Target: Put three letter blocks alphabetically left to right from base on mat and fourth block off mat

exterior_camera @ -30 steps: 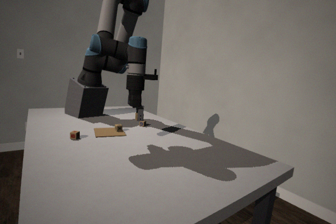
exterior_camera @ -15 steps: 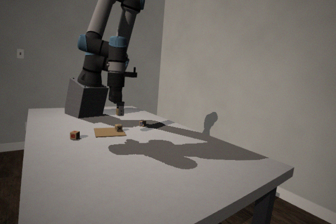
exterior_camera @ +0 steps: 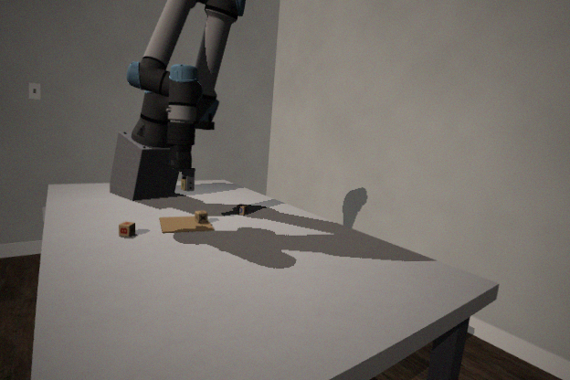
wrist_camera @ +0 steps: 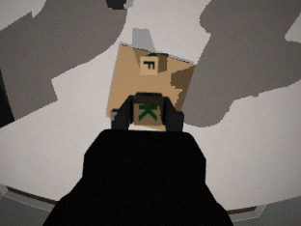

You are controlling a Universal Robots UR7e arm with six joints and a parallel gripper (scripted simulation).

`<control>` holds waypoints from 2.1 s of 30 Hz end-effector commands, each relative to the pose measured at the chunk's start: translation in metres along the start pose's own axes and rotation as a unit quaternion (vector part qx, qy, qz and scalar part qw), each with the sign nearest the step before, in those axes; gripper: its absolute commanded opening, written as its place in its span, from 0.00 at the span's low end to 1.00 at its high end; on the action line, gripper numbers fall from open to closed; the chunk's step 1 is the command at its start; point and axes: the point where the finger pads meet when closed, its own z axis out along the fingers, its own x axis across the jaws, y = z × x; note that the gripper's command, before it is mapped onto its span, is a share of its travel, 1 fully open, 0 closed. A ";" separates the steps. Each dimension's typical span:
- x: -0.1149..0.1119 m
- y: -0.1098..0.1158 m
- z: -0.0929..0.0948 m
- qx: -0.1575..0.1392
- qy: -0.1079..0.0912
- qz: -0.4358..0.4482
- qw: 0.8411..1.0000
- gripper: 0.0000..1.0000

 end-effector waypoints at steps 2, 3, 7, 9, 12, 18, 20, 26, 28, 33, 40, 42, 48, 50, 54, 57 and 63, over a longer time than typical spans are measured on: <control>-0.001 0.000 0.000 0.000 0.001 -0.002 1.000 0.57; -0.001 0.000 0.000 0.000 0.001 -0.002 1.000 0.57; -0.001 0.000 0.000 0.000 0.001 -0.002 1.000 0.57; -0.001 0.000 0.000 0.000 0.001 -0.002 1.000 0.57; -0.001 0.000 0.000 0.000 0.001 -0.002 1.000 0.57; -0.001 0.000 0.003 0.000 0.001 -0.002 1.000 0.57; -0.001 0.000 0.006 0.000 0.001 -0.002 1.000 0.57; -0.001 0.000 0.017 0.000 0.001 -0.002 1.000 0.57; -0.001 0.000 0.023 0.000 0.001 -0.002 1.000 0.57; -0.001 0.000 0.031 0.000 0.001 -0.002 1.000 0.57; -0.001 0.001 0.054 0.000 0.001 -0.002 1.000 0.57; -0.001 0.001 0.060 0.000 0.001 -0.002 1.000 0.57; -0.001 0.001 0.072 0.000 0.001 -0.002 1.000 0.57; -0.001 0.001 0.078 0.000 0.001 -0.002 1.000 0.57; -0.001 0.001 0.086 0.000 0.001 -0.002 1.000 0.57; -0.001 0.001 0.091 0.000 0.001 -0.002 1.000 0.57; -0.001 0.001 0.095 0.000 0.001 -0.002 1.000 0.57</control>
